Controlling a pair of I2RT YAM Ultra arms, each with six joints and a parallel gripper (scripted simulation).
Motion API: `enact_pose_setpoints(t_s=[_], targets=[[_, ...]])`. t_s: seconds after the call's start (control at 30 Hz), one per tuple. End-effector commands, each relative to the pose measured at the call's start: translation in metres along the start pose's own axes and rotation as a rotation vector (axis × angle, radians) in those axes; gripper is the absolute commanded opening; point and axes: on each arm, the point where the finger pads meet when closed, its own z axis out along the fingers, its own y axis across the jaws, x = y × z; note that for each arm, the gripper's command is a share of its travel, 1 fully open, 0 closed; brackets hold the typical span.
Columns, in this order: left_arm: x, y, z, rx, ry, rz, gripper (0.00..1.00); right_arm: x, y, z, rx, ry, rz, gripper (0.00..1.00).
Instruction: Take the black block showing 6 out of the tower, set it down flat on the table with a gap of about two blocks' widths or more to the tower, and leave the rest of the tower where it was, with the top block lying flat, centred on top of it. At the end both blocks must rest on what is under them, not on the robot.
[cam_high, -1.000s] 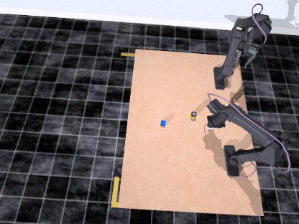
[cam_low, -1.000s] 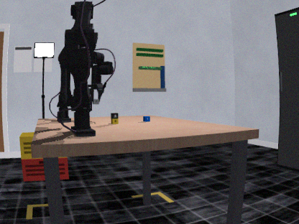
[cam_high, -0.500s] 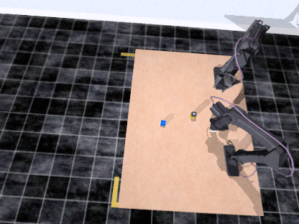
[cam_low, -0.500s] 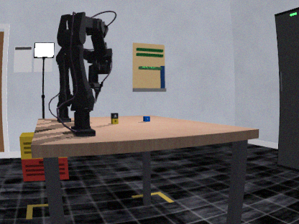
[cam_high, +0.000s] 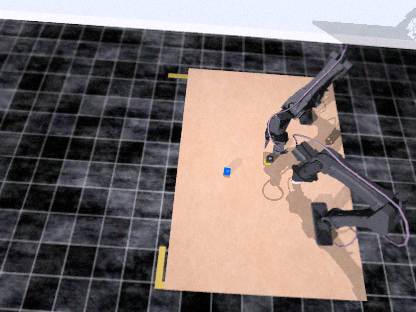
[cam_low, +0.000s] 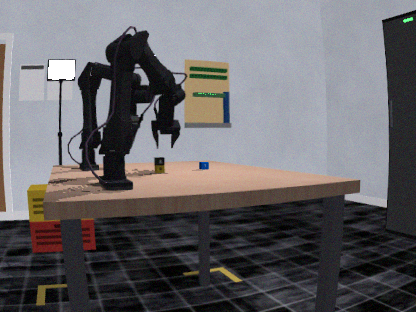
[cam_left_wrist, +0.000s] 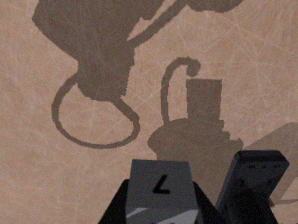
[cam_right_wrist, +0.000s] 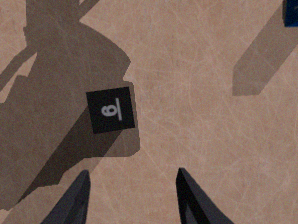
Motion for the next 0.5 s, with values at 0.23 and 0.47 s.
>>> enact_pose_setpoints(t_s=[0.23,0.47], targets=[[0.0008,-0.0014,-0.0051,-0.018,-0.018,0.002,0.27,-0.0065,0.0143,0.0286,-0.089,-0.041,-0.142,0.55],[0.0003,-0.0022,-0.0144,-0.024,-0.024,0.002,0.27,-0.0061,0.0158,0.0292,-0.092,-0.039,-0.144,0.55]])
